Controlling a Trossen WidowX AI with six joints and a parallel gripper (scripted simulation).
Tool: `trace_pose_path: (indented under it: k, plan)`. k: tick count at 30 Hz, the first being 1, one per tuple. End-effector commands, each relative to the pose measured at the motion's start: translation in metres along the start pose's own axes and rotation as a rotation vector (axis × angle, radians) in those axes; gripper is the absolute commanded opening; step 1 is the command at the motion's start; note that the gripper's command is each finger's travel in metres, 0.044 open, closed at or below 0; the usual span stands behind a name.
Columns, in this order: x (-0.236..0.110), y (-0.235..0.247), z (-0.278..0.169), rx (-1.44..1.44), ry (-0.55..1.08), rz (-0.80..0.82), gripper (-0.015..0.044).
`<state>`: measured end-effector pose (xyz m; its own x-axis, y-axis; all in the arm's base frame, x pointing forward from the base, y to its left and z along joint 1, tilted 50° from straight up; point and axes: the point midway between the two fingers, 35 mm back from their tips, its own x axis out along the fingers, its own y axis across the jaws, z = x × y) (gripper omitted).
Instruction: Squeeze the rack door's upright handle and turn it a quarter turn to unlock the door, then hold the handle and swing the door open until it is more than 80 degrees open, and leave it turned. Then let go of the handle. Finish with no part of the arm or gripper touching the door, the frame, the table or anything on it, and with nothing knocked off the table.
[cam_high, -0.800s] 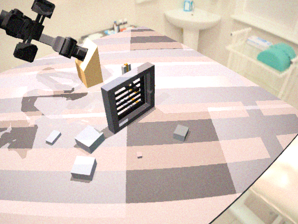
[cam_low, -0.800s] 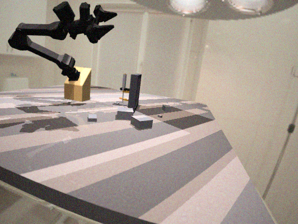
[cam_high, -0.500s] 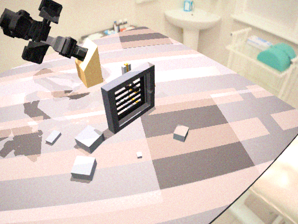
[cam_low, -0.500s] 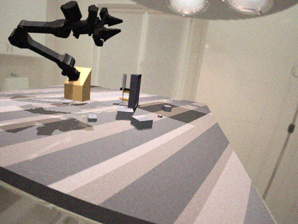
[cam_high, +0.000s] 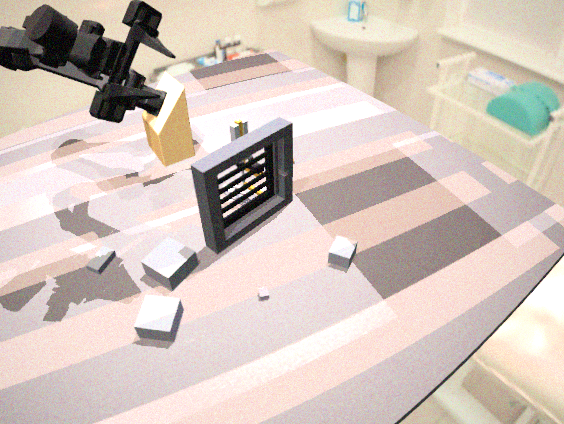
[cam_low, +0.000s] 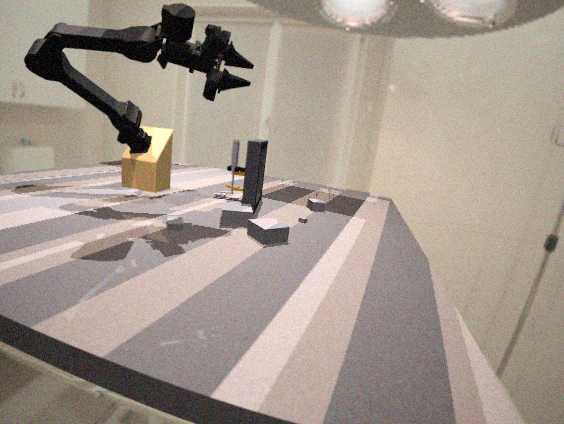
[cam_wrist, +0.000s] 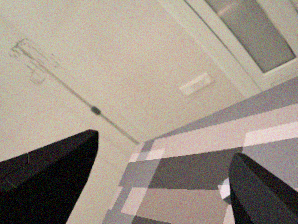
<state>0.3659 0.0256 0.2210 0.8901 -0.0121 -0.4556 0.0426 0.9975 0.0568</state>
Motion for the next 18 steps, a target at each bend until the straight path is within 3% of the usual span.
trace_pose_path:
  k: [1,18]
  plan:
    - [0.01,0.003,-0.01,0.012,0.078,-0.022,0.0284]
    - [0.048,0.015,-0.078,-0.008,0.47,-0.167,0.0284]
